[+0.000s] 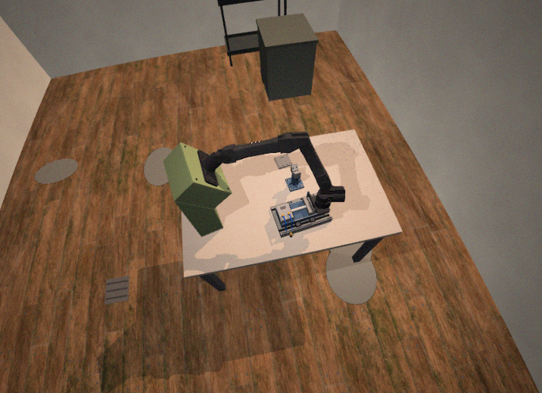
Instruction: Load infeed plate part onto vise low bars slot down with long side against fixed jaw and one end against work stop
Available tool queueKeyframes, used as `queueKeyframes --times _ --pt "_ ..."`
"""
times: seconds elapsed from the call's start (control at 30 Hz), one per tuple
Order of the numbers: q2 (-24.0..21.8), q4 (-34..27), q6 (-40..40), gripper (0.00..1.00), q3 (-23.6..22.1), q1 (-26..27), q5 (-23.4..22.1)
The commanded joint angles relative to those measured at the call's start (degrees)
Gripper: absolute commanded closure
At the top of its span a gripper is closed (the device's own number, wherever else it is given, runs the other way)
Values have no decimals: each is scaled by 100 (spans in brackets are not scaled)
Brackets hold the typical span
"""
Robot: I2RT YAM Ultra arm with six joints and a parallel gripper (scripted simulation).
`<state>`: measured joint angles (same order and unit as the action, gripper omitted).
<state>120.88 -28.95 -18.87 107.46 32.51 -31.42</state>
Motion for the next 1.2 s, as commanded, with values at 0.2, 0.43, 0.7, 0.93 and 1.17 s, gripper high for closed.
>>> queueKeyframes --times 0.2,0.43,0.7,0.93,1.17 --pt "-17 99 41 100 157 48 10" --pt "-56 105 45 100 148 32 13" --pt "-108 110 49 100 135 58 18" --pt "-173 112 56 100 23 24 23" --pt "-176 112 61 100 -89 25 29"
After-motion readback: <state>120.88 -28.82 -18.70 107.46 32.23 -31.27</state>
